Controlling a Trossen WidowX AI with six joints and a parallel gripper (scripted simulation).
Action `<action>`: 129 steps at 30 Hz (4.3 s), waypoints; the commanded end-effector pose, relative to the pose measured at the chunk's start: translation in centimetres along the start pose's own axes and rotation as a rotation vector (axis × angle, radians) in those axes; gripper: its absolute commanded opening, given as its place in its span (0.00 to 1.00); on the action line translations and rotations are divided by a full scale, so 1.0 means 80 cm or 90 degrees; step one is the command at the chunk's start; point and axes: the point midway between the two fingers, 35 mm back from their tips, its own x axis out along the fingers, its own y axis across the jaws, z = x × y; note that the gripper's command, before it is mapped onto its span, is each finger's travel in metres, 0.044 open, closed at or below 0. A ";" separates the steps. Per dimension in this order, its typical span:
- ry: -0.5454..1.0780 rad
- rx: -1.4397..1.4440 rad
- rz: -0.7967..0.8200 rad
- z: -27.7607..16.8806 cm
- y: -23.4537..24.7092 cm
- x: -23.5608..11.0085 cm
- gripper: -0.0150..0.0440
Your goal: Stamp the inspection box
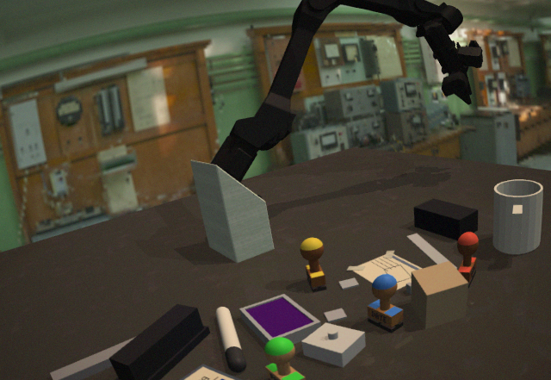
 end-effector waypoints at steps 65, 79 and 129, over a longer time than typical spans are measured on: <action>0.122 0.245 -0.333 0.007 -0.923 -0.347 0.61; 0.122 0.245 -0.333 0.001 -0.937 -0.324 0.61; 0.123 0.240 -0.333 -0.016 -0.963 -0.272 0.29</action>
